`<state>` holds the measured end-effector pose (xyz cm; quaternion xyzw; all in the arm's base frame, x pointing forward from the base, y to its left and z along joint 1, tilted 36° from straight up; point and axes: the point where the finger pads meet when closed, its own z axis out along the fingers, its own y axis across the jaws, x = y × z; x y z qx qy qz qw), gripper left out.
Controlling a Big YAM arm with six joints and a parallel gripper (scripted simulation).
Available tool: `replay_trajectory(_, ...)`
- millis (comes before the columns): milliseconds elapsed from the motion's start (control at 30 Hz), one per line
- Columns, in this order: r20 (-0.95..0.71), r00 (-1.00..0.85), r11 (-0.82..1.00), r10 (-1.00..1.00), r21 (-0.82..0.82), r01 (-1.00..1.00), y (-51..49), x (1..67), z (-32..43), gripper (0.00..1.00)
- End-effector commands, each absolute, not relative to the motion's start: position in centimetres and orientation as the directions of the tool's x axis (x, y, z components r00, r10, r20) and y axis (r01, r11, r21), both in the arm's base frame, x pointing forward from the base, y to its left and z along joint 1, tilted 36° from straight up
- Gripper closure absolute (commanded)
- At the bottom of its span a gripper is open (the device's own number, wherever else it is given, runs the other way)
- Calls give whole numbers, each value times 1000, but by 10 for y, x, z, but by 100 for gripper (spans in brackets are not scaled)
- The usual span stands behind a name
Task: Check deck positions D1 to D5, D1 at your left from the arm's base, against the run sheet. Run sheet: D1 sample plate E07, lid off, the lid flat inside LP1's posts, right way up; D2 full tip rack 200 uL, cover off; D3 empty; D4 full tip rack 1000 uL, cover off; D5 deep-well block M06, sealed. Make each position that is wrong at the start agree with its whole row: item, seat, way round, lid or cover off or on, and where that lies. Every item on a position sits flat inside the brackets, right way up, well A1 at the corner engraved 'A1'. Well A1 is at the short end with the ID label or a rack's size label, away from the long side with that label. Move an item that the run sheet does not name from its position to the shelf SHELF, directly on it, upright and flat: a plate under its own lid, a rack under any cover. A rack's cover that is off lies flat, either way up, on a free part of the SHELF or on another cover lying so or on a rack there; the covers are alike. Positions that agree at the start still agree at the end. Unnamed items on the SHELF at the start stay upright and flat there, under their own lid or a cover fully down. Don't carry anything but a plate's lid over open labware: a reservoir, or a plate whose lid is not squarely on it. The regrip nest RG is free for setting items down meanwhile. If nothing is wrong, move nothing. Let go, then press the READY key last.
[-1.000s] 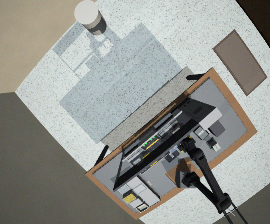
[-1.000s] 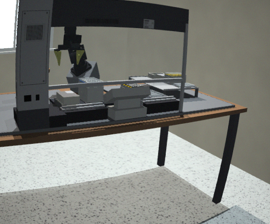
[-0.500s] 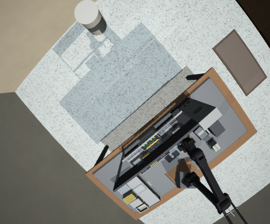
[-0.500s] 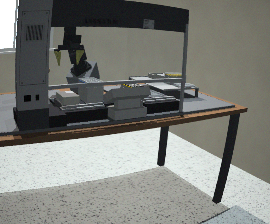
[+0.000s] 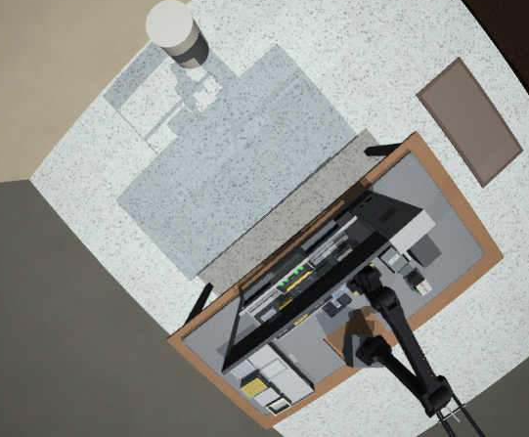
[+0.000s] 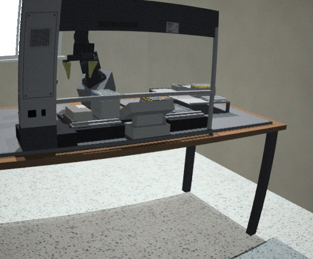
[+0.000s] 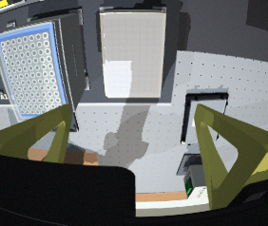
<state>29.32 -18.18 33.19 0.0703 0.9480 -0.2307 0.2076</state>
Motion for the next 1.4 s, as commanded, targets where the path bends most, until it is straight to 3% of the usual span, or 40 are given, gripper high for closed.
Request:
replay_trajectory(0,-426,-904,881,36,-414,230,-191,297,324,0)
replay_trajectory(1367,-446,-895,881,32,-410,236,-168,300,316,0)
